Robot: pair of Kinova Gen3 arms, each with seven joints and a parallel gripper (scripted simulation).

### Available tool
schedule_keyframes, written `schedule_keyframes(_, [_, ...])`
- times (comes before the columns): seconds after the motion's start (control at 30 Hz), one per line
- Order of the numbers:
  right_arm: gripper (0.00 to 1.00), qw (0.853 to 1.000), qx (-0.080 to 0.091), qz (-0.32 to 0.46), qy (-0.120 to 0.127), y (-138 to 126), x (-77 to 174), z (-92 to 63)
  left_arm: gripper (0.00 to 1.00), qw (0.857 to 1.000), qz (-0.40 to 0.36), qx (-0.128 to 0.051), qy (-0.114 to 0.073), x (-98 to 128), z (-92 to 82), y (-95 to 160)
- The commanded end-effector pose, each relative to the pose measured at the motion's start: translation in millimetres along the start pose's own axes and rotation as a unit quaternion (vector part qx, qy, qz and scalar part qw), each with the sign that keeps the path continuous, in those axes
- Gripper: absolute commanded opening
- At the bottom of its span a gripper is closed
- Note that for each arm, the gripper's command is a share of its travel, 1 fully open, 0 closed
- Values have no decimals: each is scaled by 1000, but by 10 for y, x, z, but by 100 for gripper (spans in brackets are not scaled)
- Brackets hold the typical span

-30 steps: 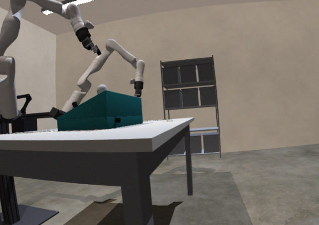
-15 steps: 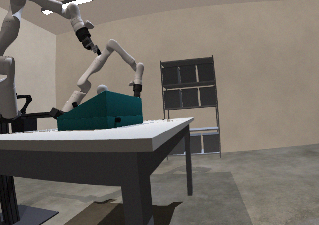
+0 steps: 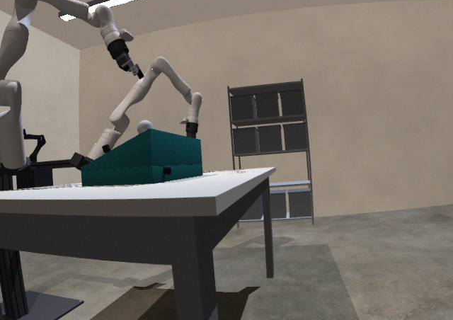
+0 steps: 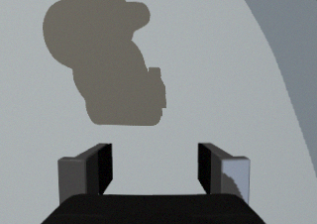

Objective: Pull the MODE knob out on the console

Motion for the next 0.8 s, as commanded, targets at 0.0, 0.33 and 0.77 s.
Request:
schedule_keyframes(0.0, [100,1000,1,0,0,-2,3,-5,100,1000,-21,-8,1,18,1,190])
schedule_keyframes(0.33, [100,1000,1,0,0,-2,3,-5,100,997,-70,-29,4,105,-6,624])
schedule_keyframes(0.77, [100,1000,1,0,0,-2,3,-5,100,990,-129,-54,9,270,-39,1140])
Point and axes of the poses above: on each arm, the point where the finger pads meet when closed, its own z axis out along the fingers, its own y axis across the jaws, x = y × z, the point moved 4 cm from there along -z, back along the fingers, and after that the axes turned 6 degrees about z, right-handed, at the moved point
